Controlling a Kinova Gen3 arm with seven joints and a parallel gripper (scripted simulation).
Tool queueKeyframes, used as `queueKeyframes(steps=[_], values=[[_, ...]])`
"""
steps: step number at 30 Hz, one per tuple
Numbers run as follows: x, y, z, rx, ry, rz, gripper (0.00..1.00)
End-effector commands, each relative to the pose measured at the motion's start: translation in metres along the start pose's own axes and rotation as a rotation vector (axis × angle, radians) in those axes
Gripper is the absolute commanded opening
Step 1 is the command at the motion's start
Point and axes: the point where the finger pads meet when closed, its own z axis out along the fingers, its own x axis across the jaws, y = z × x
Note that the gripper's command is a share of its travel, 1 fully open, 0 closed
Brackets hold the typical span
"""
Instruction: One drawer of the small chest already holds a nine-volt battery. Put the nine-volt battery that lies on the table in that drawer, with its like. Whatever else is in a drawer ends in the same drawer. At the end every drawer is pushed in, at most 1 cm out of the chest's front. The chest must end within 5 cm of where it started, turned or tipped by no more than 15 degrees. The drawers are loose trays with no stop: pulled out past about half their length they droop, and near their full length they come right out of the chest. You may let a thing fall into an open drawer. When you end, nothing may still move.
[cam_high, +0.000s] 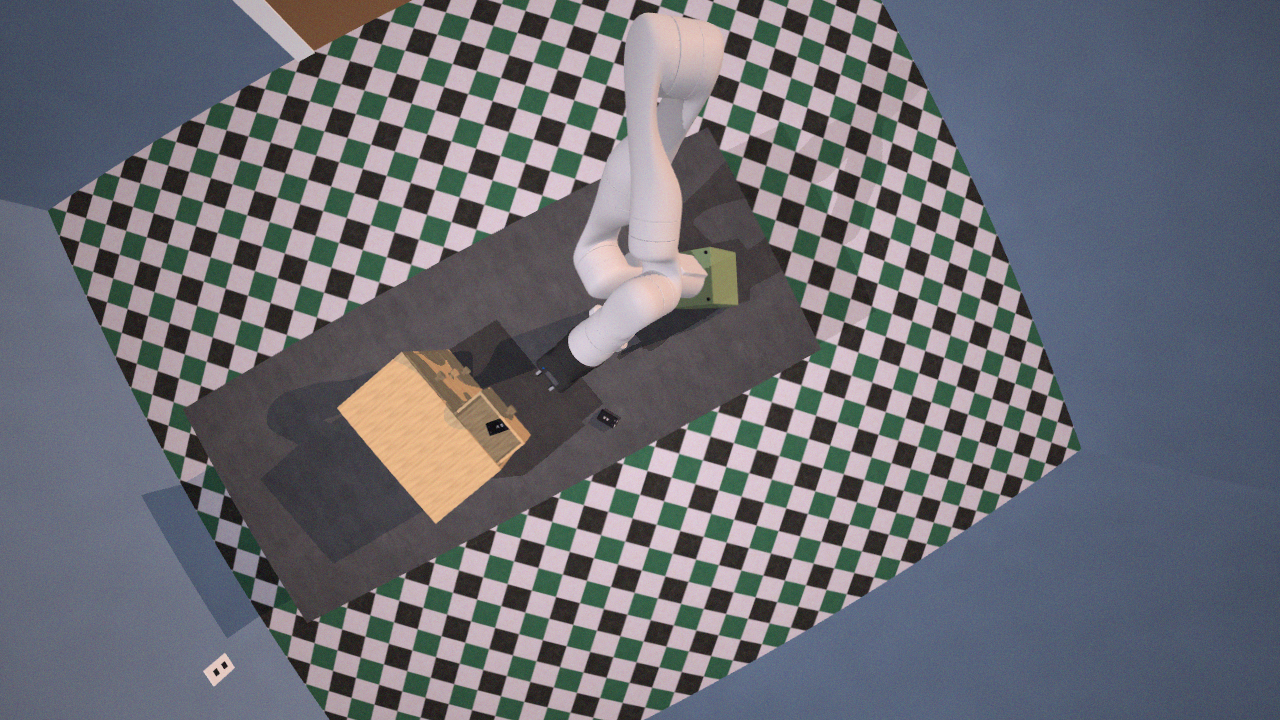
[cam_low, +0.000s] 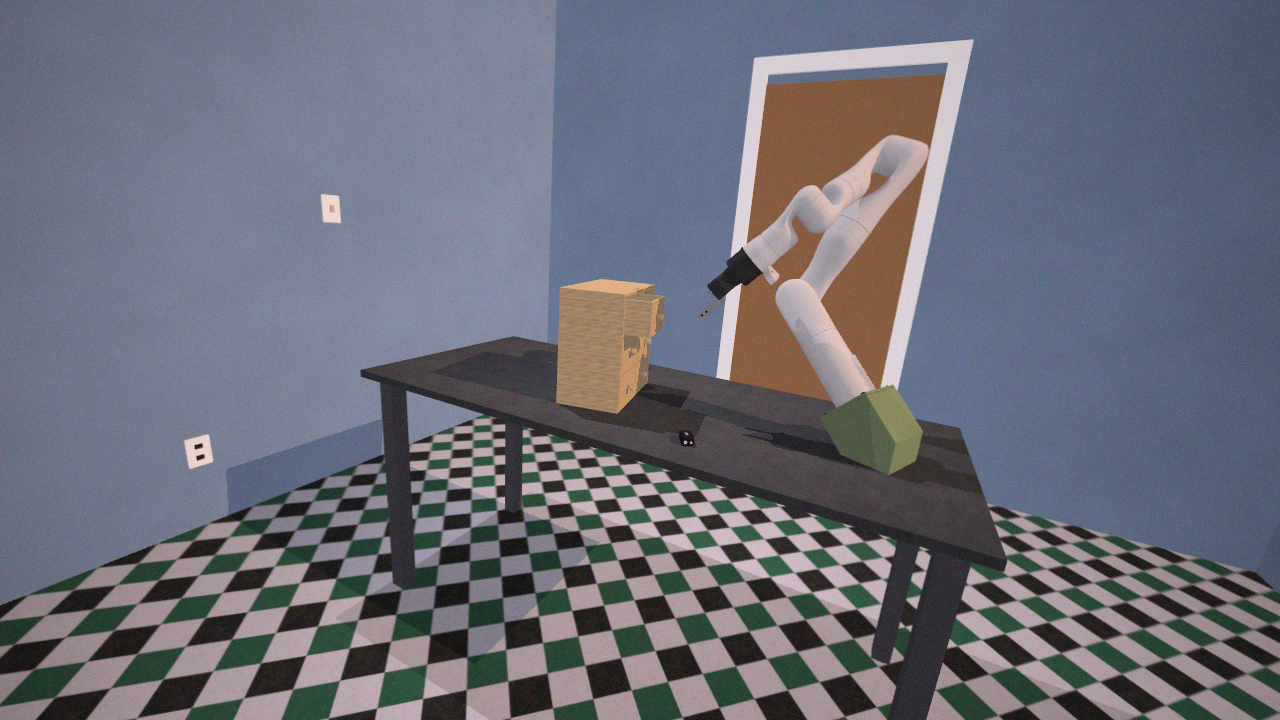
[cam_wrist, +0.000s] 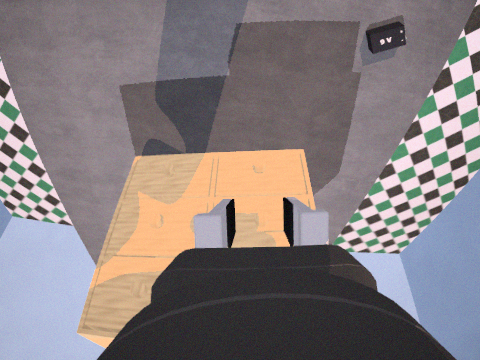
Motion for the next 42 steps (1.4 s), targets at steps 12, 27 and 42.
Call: queueKeyframes(steps=[12,27,42], values=[[0.003,0.002,-0.007,0.002,0.012,-0.001,0.67],[0.003,0.007,-0.041,0.224,0.012,-0.003,0.67],[0.002,0.017,-0.101,0.619,0.012,-0.005,0.67]])
